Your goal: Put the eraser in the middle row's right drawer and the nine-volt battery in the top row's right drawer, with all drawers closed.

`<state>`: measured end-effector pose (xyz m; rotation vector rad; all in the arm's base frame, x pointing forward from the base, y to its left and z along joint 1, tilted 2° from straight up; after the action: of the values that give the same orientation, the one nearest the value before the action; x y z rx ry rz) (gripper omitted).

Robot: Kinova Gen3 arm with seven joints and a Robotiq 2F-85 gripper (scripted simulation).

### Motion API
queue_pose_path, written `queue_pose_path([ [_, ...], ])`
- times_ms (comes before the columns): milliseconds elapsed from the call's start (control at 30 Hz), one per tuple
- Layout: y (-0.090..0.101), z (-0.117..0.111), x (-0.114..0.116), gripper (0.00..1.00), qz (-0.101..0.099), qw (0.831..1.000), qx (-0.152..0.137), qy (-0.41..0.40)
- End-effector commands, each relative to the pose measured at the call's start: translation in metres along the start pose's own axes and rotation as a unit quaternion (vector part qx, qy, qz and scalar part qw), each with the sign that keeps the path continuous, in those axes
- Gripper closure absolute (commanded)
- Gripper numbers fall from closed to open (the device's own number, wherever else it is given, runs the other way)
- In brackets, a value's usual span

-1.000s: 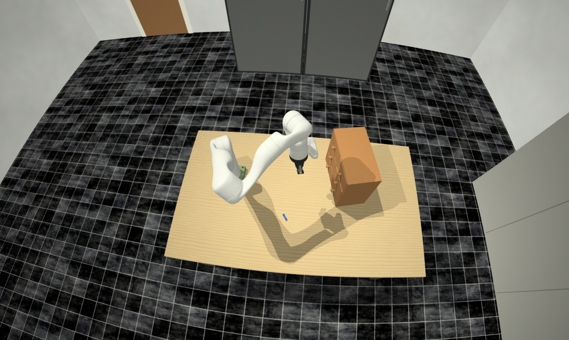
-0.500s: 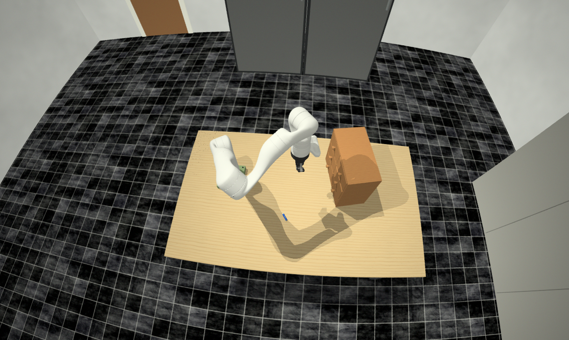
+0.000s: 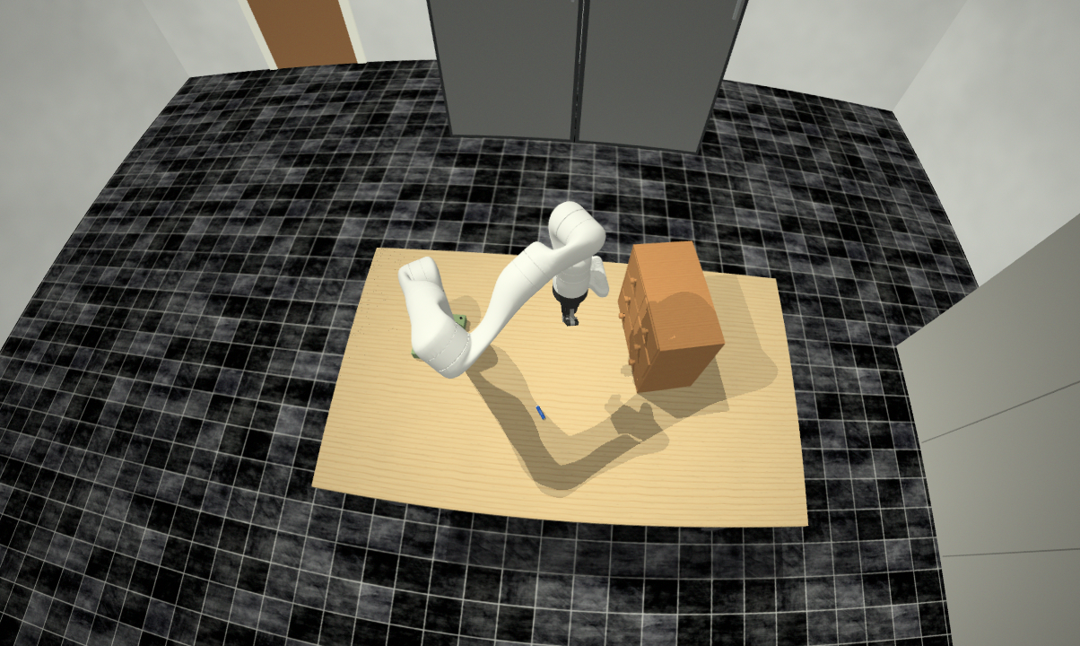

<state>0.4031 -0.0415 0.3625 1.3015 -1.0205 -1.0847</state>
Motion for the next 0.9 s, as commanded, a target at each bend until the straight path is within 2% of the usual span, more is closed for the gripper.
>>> queue_pose_path([
  [0,0.0006,0.0000,-0.0002,1.00,0.000,1.000,0.001,0.000],
  [433,0.0006,0.0000,-0.0002,1.00,0.000,1.000,0.001,0.000],
  [467,0.0006,0.0000,-0.0002,0.00,0.000,1.000,0.001,0.000],
  [867,0.0006,0.0000,-0.0002,0.00,0.000,1.000,0.001,0.000],
])
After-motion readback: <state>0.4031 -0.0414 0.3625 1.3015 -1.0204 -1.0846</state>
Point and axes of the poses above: the point where the finger pads meet when closed, its own y axis back along the fingers, its own x axis across the jaws, z = x × y, the point moved 3 cm from there along y, back along the fingers, and after that the axes turned 10 degrees about -y, right-handed, at the moved point
